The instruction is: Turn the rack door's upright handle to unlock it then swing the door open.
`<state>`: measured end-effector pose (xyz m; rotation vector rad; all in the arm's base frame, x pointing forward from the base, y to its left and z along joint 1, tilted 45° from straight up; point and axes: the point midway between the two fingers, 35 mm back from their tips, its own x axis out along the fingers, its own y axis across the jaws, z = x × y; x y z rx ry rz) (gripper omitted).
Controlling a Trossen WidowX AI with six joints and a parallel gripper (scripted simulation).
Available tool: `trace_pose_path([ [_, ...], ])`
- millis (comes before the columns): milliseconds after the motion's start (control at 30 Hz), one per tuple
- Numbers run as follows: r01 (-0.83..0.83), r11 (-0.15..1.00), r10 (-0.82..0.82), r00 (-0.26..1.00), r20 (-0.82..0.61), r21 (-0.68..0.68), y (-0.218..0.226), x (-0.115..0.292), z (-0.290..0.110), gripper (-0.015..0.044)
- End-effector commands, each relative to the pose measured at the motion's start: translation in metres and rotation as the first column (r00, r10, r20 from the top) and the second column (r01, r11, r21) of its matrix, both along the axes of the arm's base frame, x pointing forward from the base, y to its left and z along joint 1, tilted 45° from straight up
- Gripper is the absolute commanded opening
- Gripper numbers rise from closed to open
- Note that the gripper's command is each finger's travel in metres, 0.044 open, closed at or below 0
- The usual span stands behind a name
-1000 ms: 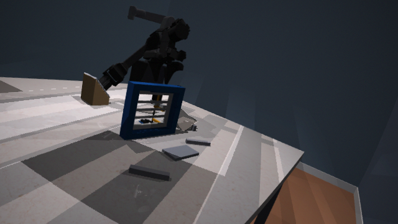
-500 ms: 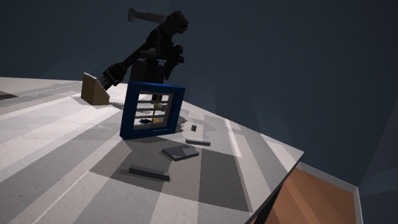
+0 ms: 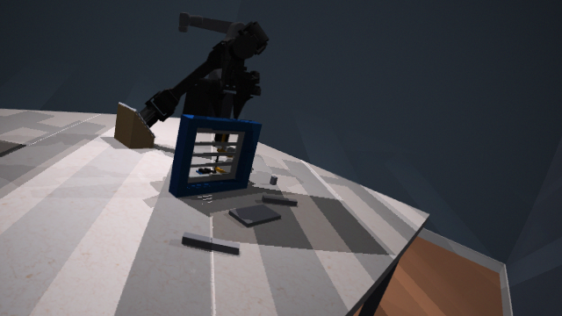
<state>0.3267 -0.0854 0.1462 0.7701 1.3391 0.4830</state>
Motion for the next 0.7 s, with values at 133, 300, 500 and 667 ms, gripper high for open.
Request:
trace_pose_path([
  [133, -0.02, 1.0, 0.019, 0.999, -0.035, -0.007, 0.01, 0.001, -0.012, 0.0294],
  [300, -0.031, 0.999, 0.03, 0.998, -0.048, -0.011, 0.016, 0.002, -0.017, 0.0294],
  [500, -0.045, 0.999, 0.044, 0.997, -0.064, -0.017, 0.023, 0.003, -0.024, 0.0294],
  [667, -0.056, 0.998, 0.054, 0.996, -0.076, -0.021, 0.029, 0.004, -0.029, 0.0294],
])
